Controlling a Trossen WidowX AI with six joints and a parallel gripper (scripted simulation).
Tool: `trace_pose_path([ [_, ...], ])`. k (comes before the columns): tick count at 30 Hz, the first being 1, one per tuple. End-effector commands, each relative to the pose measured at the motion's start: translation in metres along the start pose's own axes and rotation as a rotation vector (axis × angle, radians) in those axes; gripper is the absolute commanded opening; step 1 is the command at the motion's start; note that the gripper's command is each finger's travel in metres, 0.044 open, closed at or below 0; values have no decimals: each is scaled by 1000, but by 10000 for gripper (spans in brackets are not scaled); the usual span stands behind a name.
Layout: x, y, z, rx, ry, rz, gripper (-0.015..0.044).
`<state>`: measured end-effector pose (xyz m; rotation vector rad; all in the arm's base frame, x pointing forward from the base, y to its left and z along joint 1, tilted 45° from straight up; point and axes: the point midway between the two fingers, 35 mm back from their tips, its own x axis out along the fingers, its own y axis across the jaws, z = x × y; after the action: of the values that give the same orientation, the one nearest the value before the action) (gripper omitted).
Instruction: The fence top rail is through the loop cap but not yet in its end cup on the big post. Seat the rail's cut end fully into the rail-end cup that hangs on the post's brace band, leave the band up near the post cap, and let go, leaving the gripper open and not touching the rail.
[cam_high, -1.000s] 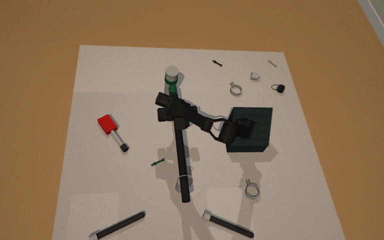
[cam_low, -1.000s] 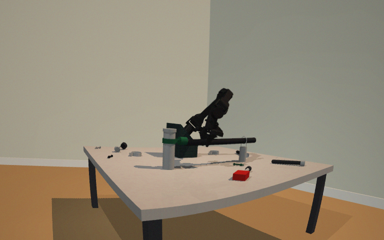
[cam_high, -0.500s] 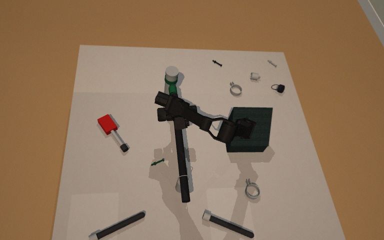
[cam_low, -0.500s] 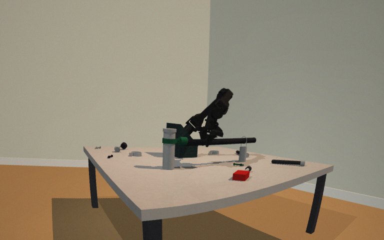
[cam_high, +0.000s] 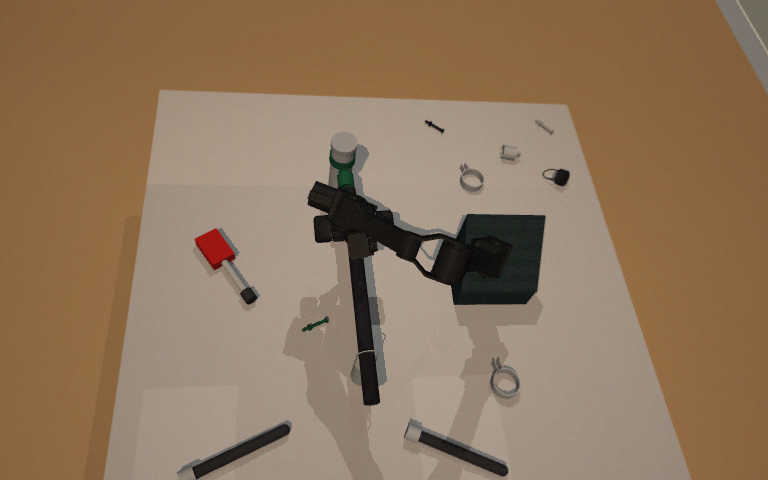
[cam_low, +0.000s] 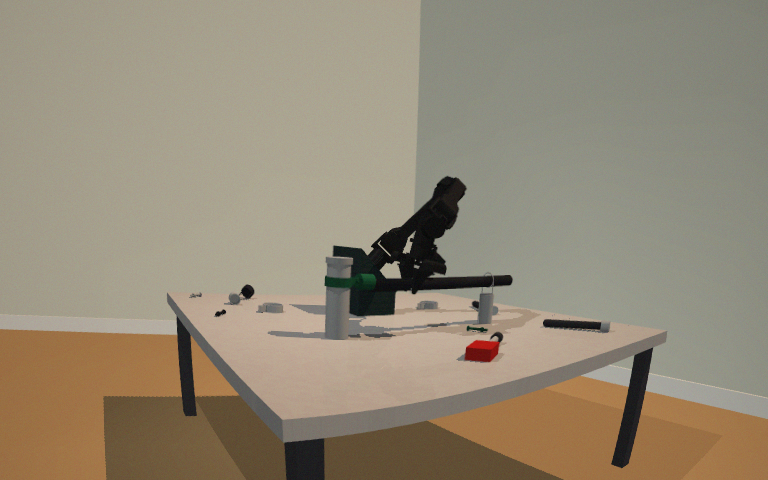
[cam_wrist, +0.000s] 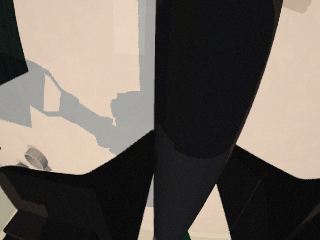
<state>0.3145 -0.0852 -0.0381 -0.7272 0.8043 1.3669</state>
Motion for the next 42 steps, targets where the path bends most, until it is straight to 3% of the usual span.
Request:
trace_pose_path([
  [1,-12,-10,-16,-1,44,-44,0],
  [42,-9,-3,6,1,-1,2,0],
])
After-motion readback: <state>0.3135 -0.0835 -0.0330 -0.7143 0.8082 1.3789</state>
